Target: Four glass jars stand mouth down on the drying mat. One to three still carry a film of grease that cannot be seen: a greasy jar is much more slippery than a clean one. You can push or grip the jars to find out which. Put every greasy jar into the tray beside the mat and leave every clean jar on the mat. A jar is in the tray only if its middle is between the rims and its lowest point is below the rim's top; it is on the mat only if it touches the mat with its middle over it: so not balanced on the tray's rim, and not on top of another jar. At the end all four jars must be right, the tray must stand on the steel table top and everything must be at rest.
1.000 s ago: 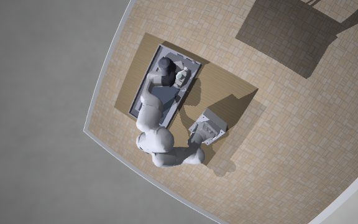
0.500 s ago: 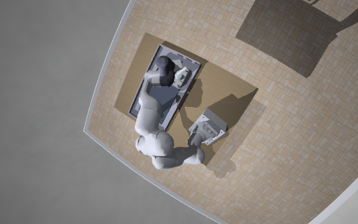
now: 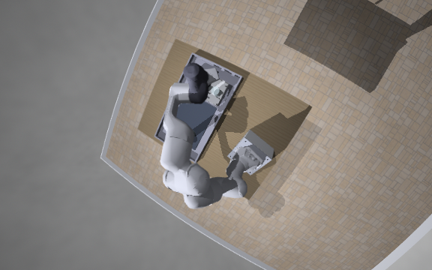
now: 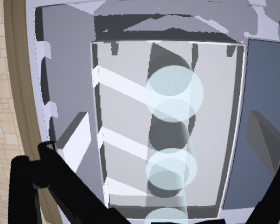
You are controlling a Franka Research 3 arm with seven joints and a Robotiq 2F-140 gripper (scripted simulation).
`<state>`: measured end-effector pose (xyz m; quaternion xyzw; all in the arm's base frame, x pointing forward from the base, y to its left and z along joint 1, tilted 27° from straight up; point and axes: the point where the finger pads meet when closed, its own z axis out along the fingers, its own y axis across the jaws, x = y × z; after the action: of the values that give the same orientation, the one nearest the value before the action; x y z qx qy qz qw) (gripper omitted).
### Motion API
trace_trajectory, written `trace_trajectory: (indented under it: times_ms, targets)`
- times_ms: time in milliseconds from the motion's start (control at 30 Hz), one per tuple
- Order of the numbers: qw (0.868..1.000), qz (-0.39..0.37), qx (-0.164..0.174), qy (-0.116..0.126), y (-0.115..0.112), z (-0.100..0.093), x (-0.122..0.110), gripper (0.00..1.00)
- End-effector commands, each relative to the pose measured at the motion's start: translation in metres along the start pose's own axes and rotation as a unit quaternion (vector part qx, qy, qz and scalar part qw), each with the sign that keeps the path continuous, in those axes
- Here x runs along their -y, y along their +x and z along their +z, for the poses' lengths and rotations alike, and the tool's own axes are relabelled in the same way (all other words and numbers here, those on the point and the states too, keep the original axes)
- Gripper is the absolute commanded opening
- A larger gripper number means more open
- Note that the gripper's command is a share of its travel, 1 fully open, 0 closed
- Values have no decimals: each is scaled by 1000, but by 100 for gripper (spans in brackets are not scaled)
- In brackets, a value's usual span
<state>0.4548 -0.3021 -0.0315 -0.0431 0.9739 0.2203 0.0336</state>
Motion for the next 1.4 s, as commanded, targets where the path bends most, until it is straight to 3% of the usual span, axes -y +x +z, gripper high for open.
trace_trajectory:
  times_ms: [0,200,1367]
  targets:
    - [1000,6,-5,-8,4,-14,-4,100]
    - [1000,6,-5,-8,4,-30,-3,100]
    - [1000,6,-5,-8,4,-30,-3,100]
